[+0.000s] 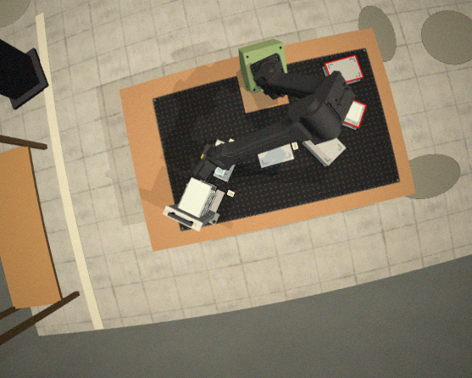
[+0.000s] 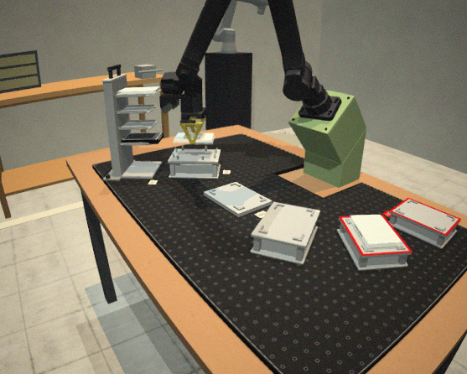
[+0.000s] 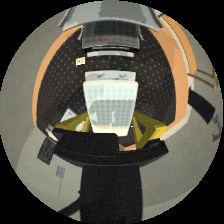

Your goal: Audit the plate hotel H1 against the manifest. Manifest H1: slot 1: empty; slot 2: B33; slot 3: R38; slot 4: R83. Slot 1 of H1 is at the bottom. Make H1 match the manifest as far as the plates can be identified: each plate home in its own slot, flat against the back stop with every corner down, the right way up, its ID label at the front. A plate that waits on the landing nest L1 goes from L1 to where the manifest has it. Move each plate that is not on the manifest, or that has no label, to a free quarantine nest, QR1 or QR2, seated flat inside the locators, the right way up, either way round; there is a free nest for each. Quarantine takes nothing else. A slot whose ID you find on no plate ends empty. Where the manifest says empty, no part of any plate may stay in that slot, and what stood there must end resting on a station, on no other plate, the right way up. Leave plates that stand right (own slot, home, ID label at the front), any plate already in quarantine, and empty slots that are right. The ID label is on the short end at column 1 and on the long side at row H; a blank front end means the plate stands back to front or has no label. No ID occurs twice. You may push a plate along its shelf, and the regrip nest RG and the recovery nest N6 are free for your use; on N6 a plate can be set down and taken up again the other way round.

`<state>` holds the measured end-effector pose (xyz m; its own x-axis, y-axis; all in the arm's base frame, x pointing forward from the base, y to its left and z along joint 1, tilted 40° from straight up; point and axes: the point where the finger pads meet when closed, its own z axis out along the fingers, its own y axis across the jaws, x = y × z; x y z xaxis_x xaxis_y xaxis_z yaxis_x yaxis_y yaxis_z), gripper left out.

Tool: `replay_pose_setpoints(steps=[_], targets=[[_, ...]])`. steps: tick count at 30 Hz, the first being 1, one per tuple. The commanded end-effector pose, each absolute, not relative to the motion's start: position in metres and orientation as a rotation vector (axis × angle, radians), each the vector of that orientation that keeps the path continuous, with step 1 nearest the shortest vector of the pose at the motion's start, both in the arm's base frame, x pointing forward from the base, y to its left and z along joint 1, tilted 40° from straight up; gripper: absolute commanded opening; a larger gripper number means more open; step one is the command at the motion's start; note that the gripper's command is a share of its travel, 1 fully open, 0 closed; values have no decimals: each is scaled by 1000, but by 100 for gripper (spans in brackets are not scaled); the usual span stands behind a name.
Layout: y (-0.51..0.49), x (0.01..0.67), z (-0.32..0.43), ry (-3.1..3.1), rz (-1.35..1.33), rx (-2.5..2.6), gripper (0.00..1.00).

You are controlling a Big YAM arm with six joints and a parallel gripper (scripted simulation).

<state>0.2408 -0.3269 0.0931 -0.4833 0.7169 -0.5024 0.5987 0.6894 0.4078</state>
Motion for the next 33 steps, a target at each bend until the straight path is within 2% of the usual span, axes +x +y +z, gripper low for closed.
replay_pose_setpoints(steps=[1, 33], targets=[[-325, 245, 88, 2237, 240, 1007, 86], [-326, 257, 75, 2235, 238, 1006, 86]])
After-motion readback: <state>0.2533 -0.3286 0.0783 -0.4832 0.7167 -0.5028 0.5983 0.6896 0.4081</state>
